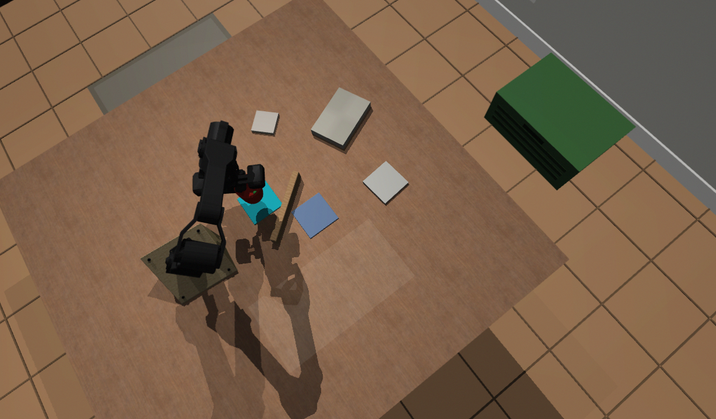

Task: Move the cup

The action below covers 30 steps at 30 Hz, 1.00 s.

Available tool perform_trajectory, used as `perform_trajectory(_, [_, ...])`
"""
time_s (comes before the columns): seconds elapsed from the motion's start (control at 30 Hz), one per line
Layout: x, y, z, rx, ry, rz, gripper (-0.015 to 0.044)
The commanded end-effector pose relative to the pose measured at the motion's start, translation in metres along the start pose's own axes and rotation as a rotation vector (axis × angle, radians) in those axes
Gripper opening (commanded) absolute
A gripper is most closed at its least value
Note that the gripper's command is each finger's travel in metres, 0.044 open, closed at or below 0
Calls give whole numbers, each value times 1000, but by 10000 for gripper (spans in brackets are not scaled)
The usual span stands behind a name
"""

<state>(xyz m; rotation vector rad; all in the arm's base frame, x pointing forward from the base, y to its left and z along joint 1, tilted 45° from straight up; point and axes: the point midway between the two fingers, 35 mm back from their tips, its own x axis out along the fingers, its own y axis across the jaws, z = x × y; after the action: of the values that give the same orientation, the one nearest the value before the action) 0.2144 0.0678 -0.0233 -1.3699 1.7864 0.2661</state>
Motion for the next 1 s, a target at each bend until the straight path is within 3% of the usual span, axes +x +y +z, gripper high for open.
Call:
perform_trajectory(0.0, [6, 3, -1, 1, 5, 5, 0])
perform_trajectory(0.97, [51, 3, -1, 1, 6, 4, 0])
